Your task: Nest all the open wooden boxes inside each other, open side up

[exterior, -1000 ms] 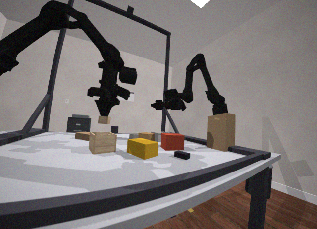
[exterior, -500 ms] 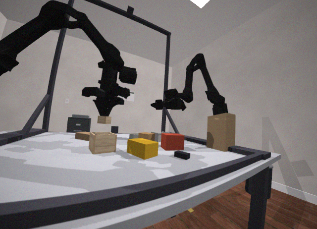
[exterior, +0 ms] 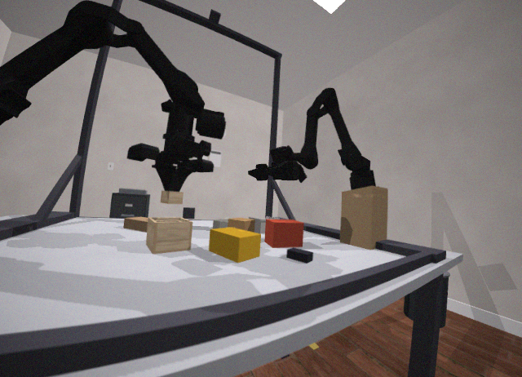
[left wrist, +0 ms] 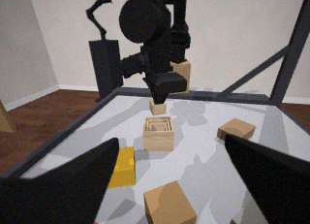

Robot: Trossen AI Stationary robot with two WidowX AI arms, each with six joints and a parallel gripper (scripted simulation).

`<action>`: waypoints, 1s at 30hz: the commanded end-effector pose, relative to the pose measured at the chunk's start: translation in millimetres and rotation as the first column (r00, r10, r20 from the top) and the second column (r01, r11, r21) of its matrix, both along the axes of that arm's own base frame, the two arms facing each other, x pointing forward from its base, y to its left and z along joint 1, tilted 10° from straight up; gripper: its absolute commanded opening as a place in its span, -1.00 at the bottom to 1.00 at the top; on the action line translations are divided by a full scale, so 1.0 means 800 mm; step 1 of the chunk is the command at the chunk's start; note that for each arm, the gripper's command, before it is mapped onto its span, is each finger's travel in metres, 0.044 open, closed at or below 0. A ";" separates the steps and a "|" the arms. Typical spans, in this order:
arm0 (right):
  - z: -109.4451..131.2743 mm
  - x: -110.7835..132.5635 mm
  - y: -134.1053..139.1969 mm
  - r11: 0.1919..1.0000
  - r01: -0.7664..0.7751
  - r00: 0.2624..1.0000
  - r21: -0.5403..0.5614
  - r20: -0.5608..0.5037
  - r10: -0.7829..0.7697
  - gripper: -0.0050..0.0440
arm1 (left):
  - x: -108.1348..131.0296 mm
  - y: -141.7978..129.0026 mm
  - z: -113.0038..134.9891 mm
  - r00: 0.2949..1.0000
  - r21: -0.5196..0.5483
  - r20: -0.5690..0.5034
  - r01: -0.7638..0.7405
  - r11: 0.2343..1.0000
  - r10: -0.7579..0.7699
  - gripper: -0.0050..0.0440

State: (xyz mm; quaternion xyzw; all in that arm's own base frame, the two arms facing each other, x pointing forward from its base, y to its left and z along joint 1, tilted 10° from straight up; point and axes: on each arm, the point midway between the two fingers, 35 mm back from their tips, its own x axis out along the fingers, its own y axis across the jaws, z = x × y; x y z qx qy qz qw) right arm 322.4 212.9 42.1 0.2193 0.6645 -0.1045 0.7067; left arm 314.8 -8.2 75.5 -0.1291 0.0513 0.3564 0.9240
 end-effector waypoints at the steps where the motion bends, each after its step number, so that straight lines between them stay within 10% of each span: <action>1: 0.013 0.003 0.000 0.987 0.156 0.988 0.032 -0.001 -0.156 -0.30 | -0.001 0.000 0.002 1.000 0.000 0.006 -0.001 1.000 0.001 0.84; 22: 0.013 0.003 0.000 0.737 0.674 0.737 0.055 -0.114 -0.666 -0.30 | -0.001 0.000 0.002 1.000 0.000 0.006 -0.001 1.000 0.001 0.84; 30: 0.013 0.003 0.000 0.526 0.849 0.525 0.042 -0.167 -0.834 -0.30 | -0.001 0.000 0.002 1.000 0.000 0.006 -0.001 1.000 0.001 0.84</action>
